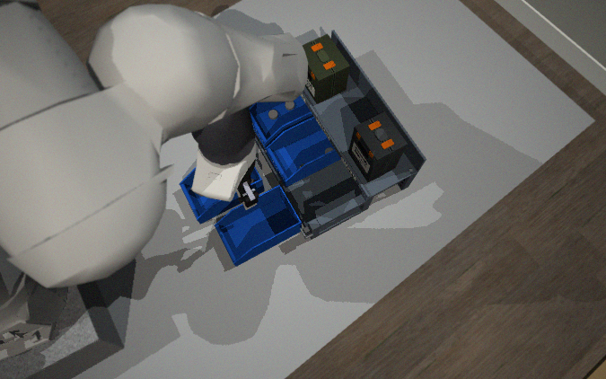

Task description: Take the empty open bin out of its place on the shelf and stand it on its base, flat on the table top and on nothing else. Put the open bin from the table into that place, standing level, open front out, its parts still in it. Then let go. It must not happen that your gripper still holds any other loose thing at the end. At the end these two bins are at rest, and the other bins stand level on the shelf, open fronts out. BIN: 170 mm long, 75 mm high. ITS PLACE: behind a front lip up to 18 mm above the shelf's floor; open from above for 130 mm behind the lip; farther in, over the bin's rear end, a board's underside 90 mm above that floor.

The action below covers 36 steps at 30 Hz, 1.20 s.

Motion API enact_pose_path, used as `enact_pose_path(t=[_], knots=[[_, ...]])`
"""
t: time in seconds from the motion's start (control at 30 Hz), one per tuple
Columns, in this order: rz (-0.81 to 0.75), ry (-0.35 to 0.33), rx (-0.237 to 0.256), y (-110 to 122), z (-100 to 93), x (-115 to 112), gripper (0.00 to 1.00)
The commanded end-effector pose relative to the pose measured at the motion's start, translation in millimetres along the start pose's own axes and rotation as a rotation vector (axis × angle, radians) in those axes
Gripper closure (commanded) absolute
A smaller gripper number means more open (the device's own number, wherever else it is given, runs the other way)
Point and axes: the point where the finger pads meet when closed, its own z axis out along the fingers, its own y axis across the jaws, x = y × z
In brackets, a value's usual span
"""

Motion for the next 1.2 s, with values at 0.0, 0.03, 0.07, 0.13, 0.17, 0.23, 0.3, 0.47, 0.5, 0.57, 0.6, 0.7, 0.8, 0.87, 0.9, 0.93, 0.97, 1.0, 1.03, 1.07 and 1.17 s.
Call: enact_pose_path(t=[0.0,0.03,0.07,0.13,0.17,0.23,0.3,0.47,0.5,0.57,0.6,0.7,0.8,0.87,0.9,0.93,0.97,1.0,1.03,1.07,1.17], knots=[[0.002,-0.002,-0.002,1,1.1,-1,0.85],[0.002,-0.002,-0.002,1,1.7,-1,0.85],[0.002,-0.002,-0.002,1,2.3,-1,0.85],[0.002,-0.002,-0.002,1,3.7,-1,0.85],[0.002,-0.002,-0.002,1,4.6,-1,0.85],[0.002,-0.002,-0.002,1,6.7,-1,0.85],[0.002,-0.002,-0.002,1,9.1,-1,0.85],[0.002,-0.002,-0.002,1,16.4,-1,0.85],[0.002,-0.002,-0.002,1,16.4,-1,0.85],[0.002,-0.002,-0.002,1,17.9,-1,0.85],[0.002,-0.002,-0.002,1,19.5,-1,0.85],[0.002,-0.002,-0.002,1,24.4,-1,0.85],[0.002,-0.002,-0.002,1,29.1,-1,0.85],[0.002,-0.002,-0.002,1,32.1,-1,0.85],[0.002,-0.002,-0.002,1,33.5,-1,0.85],[0.002,-0.002,-0.002,1,34.8,-1,0.85],[0.002,-0.002,-0.002,1,36.0,-1,0.85],[0.002,-0.002,-0.002,1,37.2,-1,0.85],[0.002,-0.002,-0.002,1,38.3,-1,0.85],[0.002,-0.002,-0.002,1,38.3,-1,0.85],[0.002,-0.002,-0.002,1,40.1,-1,0.85]])
